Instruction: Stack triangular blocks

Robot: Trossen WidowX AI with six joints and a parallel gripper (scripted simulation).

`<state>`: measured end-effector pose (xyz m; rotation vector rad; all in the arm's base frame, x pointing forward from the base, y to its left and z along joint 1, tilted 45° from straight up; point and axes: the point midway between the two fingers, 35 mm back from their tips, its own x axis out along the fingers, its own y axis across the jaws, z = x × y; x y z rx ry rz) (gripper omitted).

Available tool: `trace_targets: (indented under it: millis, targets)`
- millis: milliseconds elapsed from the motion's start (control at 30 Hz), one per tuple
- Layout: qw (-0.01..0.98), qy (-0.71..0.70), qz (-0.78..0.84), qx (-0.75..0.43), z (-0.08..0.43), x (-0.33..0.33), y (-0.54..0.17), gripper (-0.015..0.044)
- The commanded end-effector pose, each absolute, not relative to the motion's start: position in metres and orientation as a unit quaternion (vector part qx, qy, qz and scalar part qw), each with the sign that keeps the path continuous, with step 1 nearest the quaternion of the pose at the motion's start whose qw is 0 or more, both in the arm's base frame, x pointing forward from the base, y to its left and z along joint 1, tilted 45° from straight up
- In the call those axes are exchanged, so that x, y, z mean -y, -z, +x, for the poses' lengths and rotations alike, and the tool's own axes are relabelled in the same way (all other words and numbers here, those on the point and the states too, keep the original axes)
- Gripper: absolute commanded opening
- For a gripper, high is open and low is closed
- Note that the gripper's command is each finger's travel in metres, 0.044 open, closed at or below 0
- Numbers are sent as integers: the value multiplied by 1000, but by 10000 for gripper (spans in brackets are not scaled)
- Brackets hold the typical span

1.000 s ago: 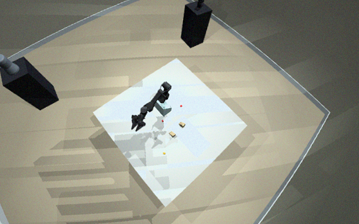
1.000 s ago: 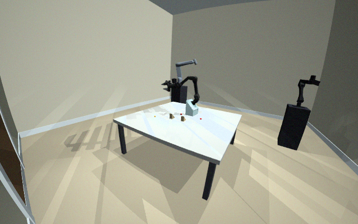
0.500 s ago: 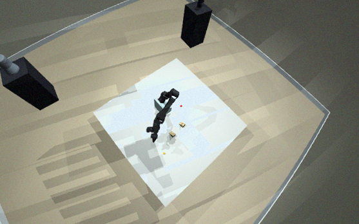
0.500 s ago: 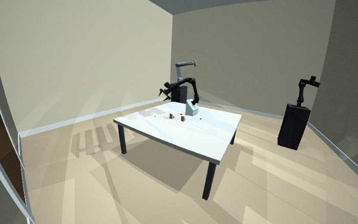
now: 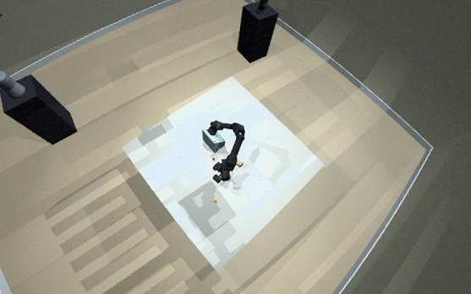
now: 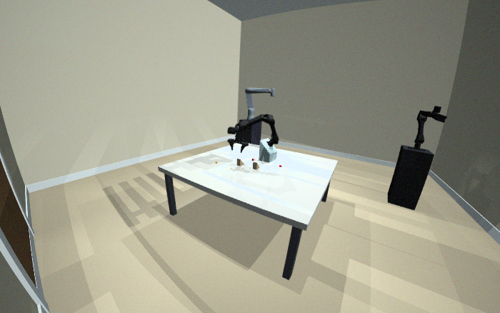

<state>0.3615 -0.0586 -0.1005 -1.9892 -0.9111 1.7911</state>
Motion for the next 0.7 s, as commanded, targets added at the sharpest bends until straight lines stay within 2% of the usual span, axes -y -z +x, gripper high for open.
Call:
trace_targets:
  millis: [0, 667]
  targets:
    - [220, -667, -642, 308, 359, 26, 86, 440]
    - [220, -667, -642, 307, 360, 14, 98, 440]
